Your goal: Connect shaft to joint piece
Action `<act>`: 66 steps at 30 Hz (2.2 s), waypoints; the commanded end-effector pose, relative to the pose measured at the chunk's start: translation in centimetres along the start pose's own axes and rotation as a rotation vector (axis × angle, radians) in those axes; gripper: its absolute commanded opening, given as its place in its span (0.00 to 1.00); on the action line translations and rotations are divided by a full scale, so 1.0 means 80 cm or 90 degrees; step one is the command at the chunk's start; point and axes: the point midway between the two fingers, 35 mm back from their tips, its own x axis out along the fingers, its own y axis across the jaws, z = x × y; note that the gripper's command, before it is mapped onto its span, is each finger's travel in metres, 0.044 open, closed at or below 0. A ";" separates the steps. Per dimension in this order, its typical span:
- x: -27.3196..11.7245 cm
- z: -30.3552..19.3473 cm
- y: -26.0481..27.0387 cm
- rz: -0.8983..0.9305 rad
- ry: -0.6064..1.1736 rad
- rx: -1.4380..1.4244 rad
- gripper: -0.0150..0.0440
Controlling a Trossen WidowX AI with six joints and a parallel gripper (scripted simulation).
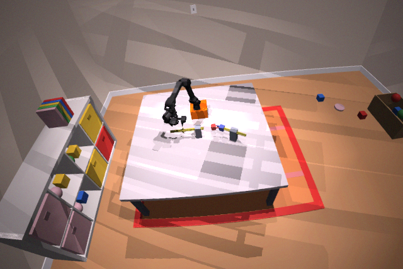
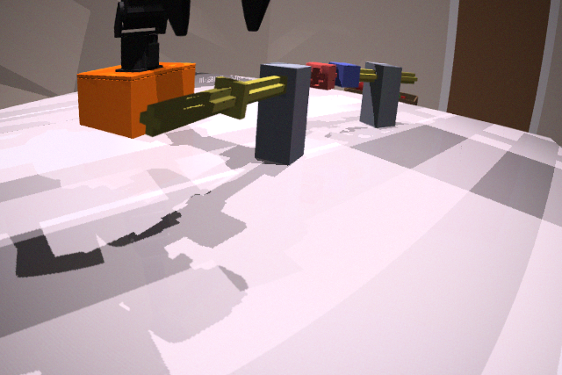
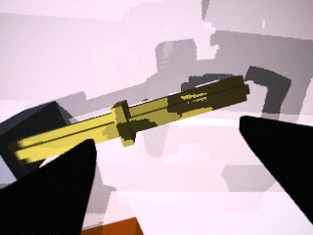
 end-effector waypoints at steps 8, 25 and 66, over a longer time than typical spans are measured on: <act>-0.002 -0.004 -0.031 -0.033 0.016 -0.099 1.00; 0.029 -0.001 -0.034 -0.043 0.030 0.244 1.00; 0.095 -0.003 -0.039 -0.094 0.039 0.896 1.00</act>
